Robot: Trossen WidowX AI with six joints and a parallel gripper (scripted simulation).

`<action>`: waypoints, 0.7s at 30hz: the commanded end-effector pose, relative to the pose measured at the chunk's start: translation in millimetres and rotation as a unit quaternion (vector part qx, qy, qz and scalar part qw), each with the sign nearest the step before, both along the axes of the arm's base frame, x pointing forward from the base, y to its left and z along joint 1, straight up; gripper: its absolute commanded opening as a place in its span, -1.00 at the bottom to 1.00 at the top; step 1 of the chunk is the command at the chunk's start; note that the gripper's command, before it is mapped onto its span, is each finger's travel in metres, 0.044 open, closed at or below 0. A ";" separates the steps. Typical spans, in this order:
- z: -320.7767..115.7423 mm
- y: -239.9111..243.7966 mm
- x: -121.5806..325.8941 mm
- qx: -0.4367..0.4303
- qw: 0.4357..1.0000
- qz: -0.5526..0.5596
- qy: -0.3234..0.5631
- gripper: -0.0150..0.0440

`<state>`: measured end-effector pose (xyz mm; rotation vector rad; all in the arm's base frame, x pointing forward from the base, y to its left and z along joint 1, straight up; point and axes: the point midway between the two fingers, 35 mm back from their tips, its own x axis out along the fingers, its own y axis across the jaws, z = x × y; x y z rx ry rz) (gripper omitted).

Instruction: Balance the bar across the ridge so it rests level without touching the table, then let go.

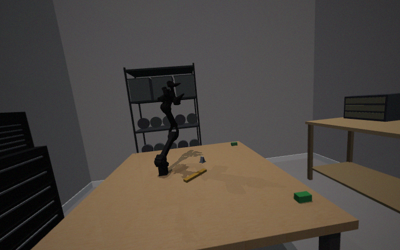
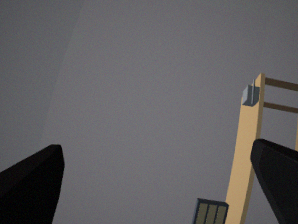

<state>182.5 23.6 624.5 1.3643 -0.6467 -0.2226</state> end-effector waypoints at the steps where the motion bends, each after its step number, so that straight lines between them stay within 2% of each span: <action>1: 0.3 -0.5 -0.6 -0.001 1.000 0.000 0.000 0.78; 3: 2.4 -4.2 -5.4 -0.008 1.000 0.001 -0.003 0.60; 4: 4.0 -7.2 -8.9 -0.013 1.000 0.002 -0.005 0.58; 21: 14.5 -72.4 -57.9 -0.078 0.997 -0.017 -0.022 0.58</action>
